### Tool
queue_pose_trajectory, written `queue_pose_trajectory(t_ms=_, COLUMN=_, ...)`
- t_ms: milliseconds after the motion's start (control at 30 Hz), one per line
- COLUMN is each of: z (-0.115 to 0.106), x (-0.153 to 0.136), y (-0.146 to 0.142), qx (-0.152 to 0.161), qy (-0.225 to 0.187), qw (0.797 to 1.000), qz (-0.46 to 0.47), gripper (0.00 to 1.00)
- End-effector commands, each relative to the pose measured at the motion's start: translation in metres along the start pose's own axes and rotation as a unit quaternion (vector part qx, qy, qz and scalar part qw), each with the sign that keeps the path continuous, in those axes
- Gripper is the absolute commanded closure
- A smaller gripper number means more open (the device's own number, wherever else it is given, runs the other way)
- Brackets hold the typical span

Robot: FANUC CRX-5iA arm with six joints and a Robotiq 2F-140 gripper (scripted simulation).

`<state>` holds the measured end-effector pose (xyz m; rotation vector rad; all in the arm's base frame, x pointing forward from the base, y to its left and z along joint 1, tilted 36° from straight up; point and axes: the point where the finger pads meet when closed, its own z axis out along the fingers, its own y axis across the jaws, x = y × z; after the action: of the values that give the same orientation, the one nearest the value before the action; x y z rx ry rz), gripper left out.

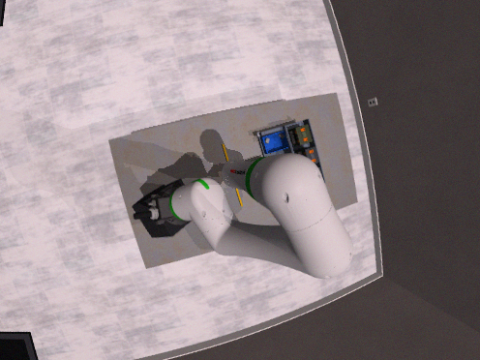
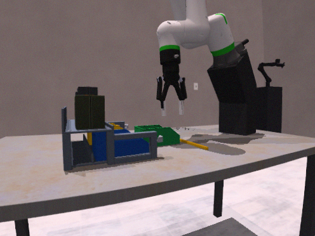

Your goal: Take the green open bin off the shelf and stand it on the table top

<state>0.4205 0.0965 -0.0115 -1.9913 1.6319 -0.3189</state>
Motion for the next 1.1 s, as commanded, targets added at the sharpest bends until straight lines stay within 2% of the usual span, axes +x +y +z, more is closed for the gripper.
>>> queue_pose_trajectory(t_ms=0, z=0.0007, x=-0.0004, y=0.0004, qx=0.020, qy=0.015, qw=1.000, qz=0.000, gripper=0.43)
queue_pose_trajectory(t_ms=367, z=0.0007, x=-0.0004, y=0.0004, qx=0.020, qy=0.015, qw=1.000, qz=0.000, gripper=0.43)
queue_pose_trajectory(t_ms=400, z=0.0002, x=-0.0001, y=0.0001, qx=0.004, qy=0.003, qw=1.000, qz=0.000, gripper=0.43)
queue_pose_trajectory(t_ms=533, z=0.0007, x=-0.0004, y=0.0004, qx=0.020, qy=0.015, qw=1.000, qz=0.000, gripper=0.43)
queue_pose_trajectory(t_ms=933, z=0.0007, x=-0.0004, y=0.0004, qx=0.020, qy=0.015, qw=1.000, qz=0.000, gripper=0.43)
queue_pose_trajectory(t_ms=967, z=0.0002, x=-0.0001, y=0.0001, qx=0.004, qy=0.003, qw=1.000, qz=0.000, gripper=0.43)
queue_pose_trajectory(t_ms=1067, z=0.0006, x=-0.0003, y=0.0003, qx=0.016, qy=0.012, qw=1.000, qz=0.000, gripper=0.43)
